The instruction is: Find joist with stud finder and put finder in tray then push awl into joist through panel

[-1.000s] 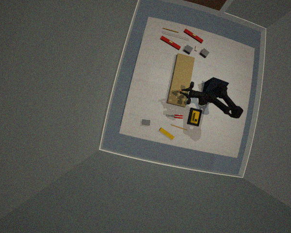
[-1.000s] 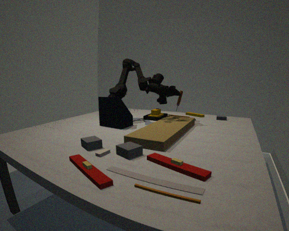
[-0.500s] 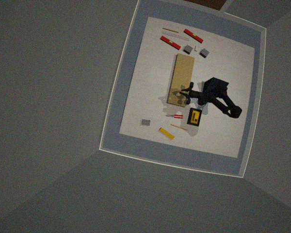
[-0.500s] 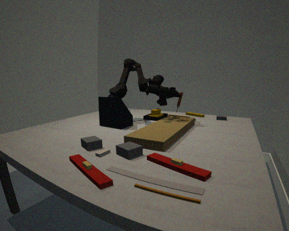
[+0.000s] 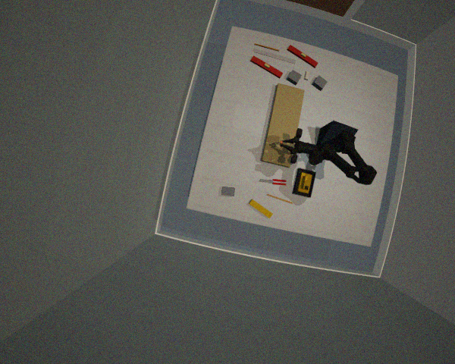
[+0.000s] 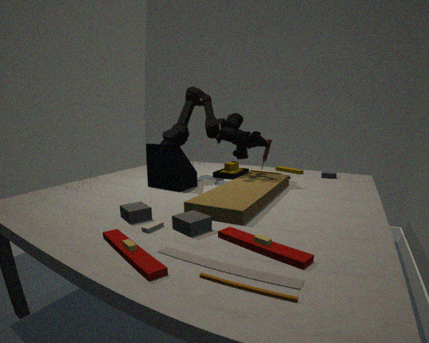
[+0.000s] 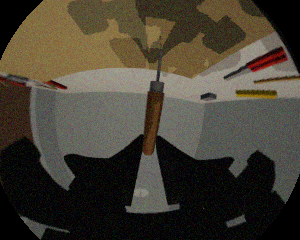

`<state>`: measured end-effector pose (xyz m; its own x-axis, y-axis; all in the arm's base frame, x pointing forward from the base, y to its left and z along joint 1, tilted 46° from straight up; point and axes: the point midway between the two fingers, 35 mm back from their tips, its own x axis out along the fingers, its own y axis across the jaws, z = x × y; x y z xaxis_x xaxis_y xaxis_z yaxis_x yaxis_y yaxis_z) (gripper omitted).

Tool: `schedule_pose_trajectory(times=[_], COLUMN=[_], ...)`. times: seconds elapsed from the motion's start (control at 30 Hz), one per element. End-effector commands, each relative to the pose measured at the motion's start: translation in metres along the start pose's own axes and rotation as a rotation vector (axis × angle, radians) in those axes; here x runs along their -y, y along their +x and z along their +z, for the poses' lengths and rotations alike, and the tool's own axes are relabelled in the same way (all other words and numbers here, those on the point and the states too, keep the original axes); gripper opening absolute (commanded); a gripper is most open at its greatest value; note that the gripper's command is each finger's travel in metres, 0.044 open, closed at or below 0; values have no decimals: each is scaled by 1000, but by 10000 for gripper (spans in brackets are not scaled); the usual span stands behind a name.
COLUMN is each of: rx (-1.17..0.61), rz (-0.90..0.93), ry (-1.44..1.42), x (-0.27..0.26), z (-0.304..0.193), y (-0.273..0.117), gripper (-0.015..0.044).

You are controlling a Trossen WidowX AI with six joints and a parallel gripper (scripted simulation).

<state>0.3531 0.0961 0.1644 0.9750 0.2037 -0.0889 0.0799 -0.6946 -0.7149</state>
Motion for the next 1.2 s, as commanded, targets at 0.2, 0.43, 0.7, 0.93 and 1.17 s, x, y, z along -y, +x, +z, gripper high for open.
schedule_pose_trajectory(times=[0.2,0.43,0.7,0.93,1.17], rx=[-3,-3,-2,-2,-2], rz=[4,4,4,4,5], ry=[3,3,4,4,5], x=[-1,-1,-1,-1,-1], z=[6,10,16,27,38], y=[1,1,3,5,7], gripper=[0,0,0,0,0])
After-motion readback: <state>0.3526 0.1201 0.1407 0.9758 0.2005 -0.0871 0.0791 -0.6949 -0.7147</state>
